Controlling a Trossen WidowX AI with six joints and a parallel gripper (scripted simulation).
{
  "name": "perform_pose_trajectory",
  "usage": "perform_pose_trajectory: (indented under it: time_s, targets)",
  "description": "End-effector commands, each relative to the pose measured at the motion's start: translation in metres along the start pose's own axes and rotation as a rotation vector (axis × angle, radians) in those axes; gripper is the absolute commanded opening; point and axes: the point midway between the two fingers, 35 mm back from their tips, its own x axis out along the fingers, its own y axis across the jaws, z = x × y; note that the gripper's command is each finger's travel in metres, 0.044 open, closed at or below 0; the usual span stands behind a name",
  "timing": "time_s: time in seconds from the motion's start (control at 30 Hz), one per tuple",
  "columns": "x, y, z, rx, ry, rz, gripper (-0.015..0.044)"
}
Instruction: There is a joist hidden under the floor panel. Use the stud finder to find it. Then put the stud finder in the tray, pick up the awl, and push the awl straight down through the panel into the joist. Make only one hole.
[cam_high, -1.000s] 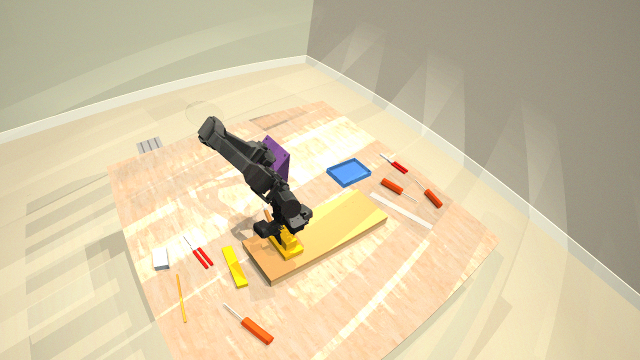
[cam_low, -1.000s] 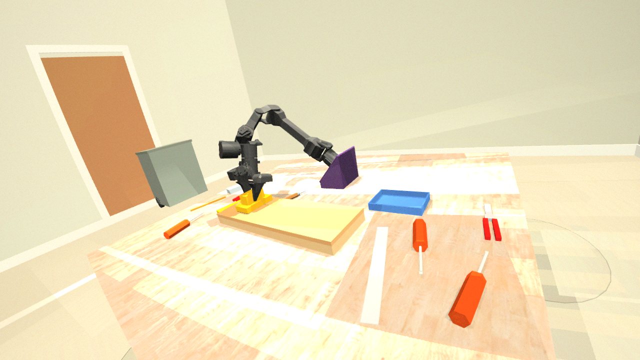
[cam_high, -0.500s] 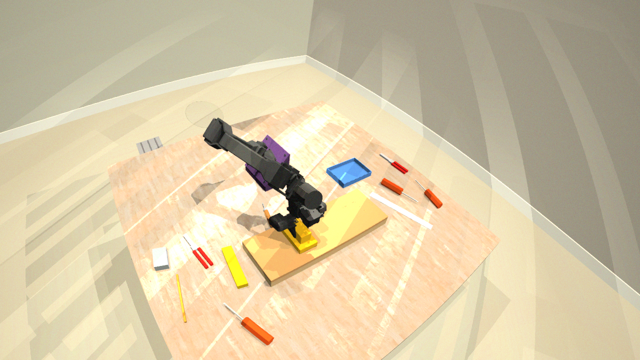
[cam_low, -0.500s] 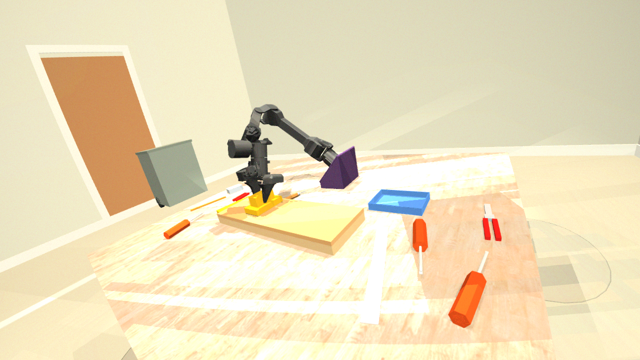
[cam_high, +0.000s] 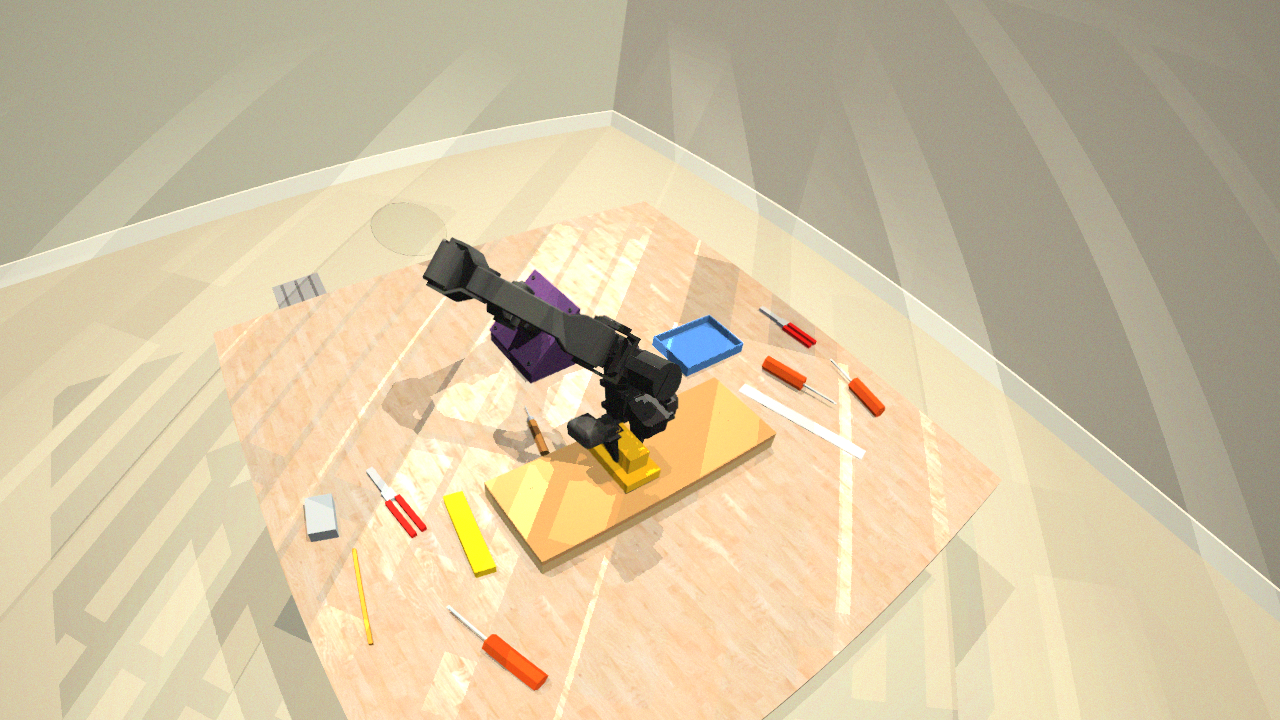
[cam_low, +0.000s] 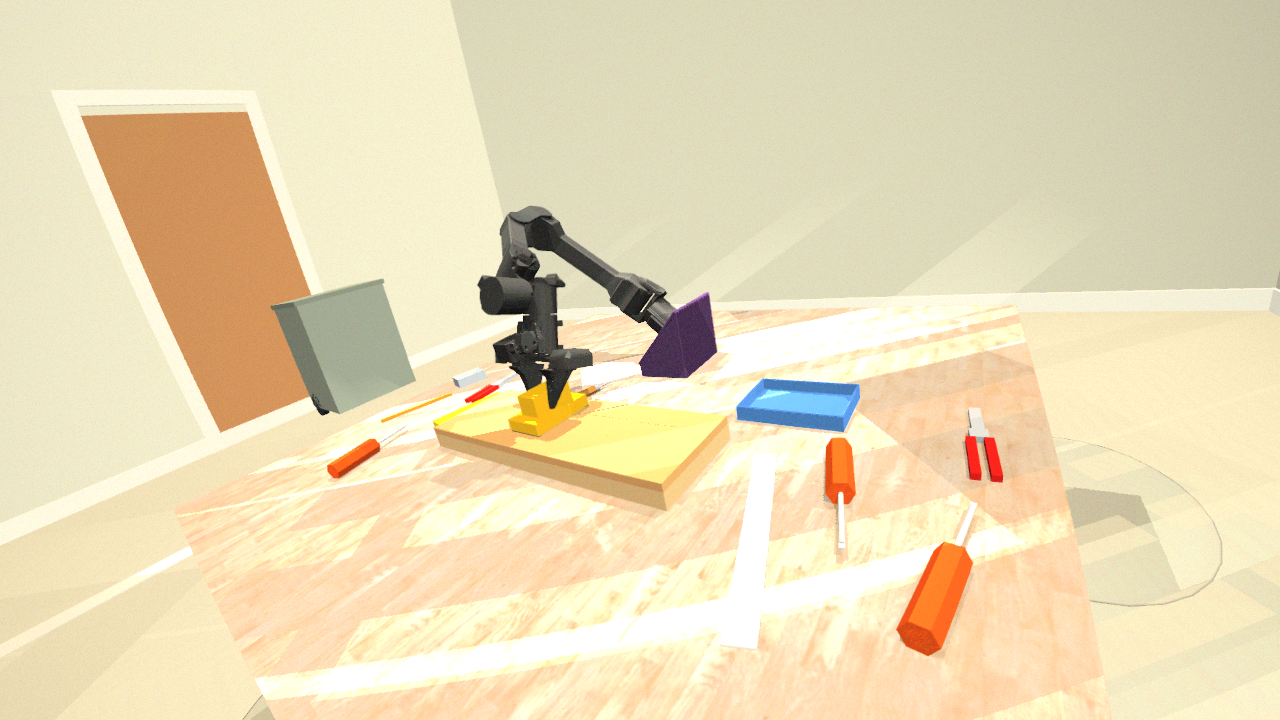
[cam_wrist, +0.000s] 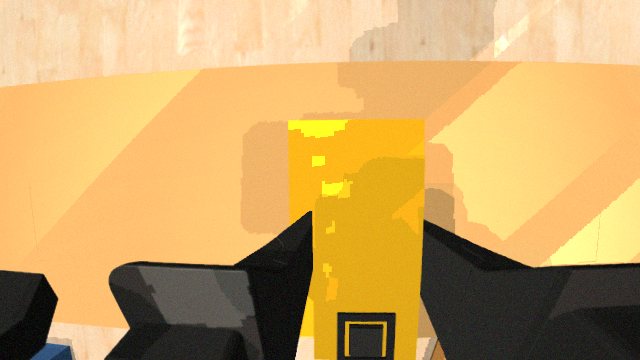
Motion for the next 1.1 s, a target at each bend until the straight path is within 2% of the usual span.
perform_pose_trajectory:
  time_s: [0.0, 1.07]
  targets:
    - [-0.001, 0.02, 0.0, -0.004, -0.001, 0.013, 0.0]
    - [-0.003, 0.139, 0.0, -0.001, -0.002, 0.018, 0.0]
